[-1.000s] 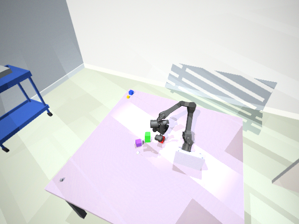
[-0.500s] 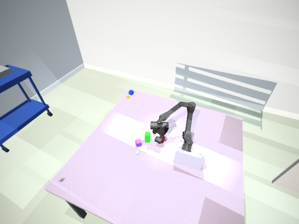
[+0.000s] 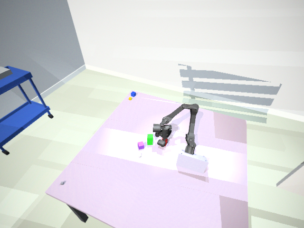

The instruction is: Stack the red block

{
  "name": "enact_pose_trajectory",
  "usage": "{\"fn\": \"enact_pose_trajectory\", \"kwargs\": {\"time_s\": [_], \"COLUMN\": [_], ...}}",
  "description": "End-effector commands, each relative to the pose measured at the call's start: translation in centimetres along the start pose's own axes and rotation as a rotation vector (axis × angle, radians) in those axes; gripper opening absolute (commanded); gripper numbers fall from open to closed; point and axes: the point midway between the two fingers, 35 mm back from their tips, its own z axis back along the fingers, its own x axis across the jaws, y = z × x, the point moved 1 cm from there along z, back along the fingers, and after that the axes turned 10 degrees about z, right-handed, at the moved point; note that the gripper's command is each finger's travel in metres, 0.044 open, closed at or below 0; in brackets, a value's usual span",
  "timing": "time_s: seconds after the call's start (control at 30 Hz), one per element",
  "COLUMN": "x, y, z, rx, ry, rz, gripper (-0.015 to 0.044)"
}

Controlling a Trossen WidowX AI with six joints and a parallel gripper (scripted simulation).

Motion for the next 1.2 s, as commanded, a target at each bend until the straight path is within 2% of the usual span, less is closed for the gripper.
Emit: {"fn": "enact_pose_trajectory", "kwargs": {"time_s": [0.0, 0.3, 0.5, 0.7, 1.17], "x": [0.0, 0.0, 0.0, 0.0, 0.1], "y": [0.0, 0.0, 0.0, 0.0, 0.0], "z": [0.0, 0.0, 0.0, 1.6, 8.4], "rx": [-0.001, -0.001, -0.001, -0.001, 0.0], "ry": [0.005, 0.005, 0.005, 0.003, 0.001], "rz": [0.004, 0.004, 0.004, 0.005, 0.006], "gripper": [0.044, 0.0204, 0.0164, 0.0006, 0.0]}}
